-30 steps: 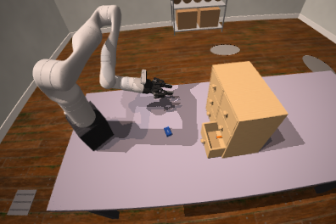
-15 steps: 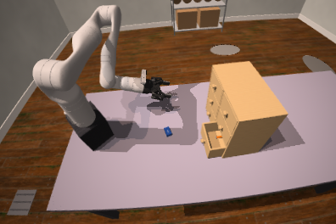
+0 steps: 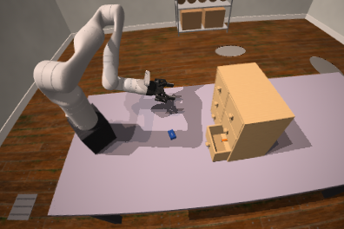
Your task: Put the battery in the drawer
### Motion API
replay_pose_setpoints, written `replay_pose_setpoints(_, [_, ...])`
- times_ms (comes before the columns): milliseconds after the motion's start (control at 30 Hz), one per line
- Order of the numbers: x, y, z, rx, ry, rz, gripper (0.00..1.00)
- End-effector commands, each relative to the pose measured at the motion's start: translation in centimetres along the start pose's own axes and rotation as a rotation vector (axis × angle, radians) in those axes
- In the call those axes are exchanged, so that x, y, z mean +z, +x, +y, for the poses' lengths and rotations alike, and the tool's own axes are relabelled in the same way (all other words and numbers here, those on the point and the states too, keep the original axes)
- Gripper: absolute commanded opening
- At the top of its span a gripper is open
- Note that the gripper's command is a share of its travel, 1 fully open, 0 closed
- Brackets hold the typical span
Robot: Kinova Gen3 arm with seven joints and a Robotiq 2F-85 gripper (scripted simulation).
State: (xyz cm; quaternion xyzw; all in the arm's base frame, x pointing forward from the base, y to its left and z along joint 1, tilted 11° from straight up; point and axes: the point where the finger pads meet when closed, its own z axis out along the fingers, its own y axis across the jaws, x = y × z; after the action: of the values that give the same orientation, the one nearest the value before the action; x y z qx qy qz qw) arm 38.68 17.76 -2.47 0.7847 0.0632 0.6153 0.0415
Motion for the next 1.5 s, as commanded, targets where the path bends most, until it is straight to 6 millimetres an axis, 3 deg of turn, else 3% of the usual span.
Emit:
replay_pose_setpoints(0, [0.0, 0.18, -0.03, 0.003, -0.001, -0.003, 1.0])
replay_pose_setpoints(1467, [-0.34, 1.03, -0.02, 0.003, 0.0, -0.283, 1.0])
